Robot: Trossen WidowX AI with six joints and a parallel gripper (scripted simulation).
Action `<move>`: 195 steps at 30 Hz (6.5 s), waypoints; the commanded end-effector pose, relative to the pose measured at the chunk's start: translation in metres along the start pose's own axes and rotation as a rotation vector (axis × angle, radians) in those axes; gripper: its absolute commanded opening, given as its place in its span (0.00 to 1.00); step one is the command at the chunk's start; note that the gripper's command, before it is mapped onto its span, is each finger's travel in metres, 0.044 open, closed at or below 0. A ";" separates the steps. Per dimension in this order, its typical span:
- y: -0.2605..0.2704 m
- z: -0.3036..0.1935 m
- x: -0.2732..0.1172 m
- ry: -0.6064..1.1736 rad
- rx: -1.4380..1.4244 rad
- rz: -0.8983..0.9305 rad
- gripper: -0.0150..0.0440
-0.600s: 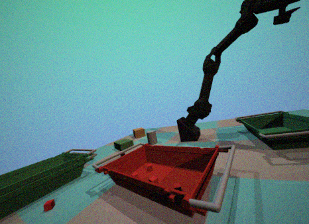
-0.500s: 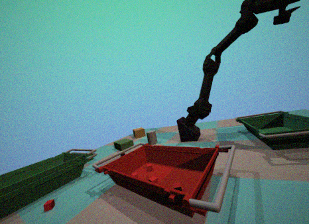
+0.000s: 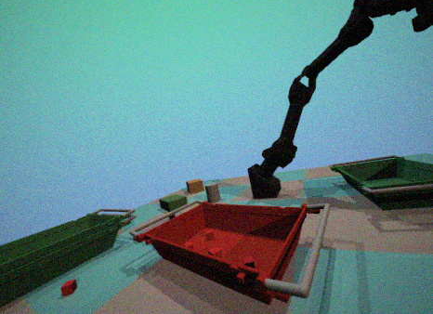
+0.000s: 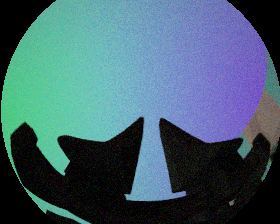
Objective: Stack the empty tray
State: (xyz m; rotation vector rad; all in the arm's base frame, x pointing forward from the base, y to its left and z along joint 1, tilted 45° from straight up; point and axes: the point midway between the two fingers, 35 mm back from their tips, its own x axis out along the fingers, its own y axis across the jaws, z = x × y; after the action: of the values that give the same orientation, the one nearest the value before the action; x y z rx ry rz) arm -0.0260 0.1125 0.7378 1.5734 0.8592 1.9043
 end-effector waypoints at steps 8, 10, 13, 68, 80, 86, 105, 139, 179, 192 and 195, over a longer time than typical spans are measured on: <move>-0.065 0.124 -0.002 -0.267 -0.359 -0.191 0.40; -0.077 0.144 -0.008 -0.302 -0.401 -0.244 0.40; -0.095 0.173 -0.019 -0.345 -0.482 -0.331 0.40; -0.352 0.391 -0.400 1.361 -1.814 -1.279 0.40; -0.384 0.361 -0.472 1.842 -1.988 -0.749 0.40; -0.394 0.345 -0.496 1.956 -2.088 -0.466 0.40; -0.408 0.347 -0.496 1.957 -2.088 -0.466 0.40; -0.421 0.332 -0.530 1.957 -2.088 -0.466 0.40; -0.401 0.319 -0.561 1.974 -2.055 -0.546 0.40; -0.394 0.319 -0.561 1.977 -2.048 -0.559 0.40; -0.396 0.317 -0.563 1.952 -2.030 -0.573 0.40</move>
State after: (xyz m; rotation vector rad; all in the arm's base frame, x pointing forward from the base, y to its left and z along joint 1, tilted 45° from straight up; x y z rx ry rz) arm 0.3907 0.0065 0.1167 -1.6597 -0.4237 1.6819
